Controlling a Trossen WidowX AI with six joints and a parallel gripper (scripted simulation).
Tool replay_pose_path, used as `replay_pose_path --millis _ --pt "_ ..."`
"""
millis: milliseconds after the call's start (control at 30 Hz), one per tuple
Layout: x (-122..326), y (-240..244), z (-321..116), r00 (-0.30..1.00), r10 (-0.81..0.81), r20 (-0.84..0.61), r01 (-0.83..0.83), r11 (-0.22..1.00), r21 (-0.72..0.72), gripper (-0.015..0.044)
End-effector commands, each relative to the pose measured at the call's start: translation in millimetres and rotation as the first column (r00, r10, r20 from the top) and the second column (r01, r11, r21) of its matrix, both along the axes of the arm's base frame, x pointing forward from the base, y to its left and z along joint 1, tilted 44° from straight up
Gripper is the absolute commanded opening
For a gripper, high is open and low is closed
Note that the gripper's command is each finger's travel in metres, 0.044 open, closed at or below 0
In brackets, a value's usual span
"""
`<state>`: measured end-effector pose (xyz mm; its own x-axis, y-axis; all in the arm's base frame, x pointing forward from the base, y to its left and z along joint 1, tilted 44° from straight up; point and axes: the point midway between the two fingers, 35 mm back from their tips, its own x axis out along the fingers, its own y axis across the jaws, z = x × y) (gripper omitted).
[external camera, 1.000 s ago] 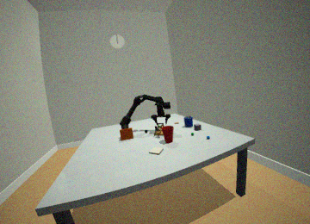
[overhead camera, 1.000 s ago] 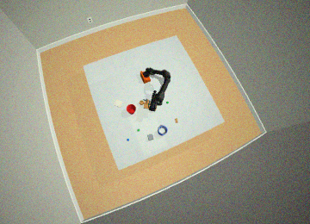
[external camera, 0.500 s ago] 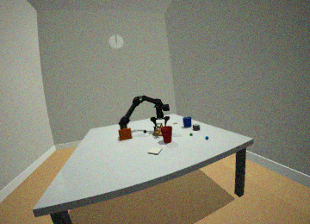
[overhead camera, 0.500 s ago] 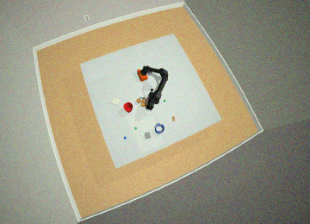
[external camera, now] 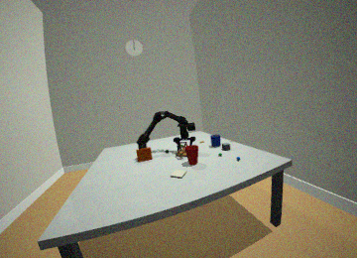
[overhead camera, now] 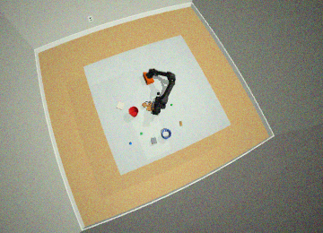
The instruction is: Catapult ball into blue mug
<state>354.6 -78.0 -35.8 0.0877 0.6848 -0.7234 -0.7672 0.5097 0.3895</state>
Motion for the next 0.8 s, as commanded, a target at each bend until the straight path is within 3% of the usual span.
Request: replay_pose_path --millis 0,333,533,667,767 --pt "0 0 0 1.0 0.0 0.0 0.0 1.0 0.0 0.0414" --pt "0 0 0 1.0 0.0 0.0 0.0 1.0 0.0 0.0151" --pt "0 0 0 1.0 0.0 0.0 0.0 1.0 0.0 0.0111" --pt "-3 -27 27 1.0 0.0 -0.002 0.0 1.0 -0.001 0.0006" --pt "-5 -34 35 1.0 0.001 -0.002 -0.001 1.0 -0.001 0.0"
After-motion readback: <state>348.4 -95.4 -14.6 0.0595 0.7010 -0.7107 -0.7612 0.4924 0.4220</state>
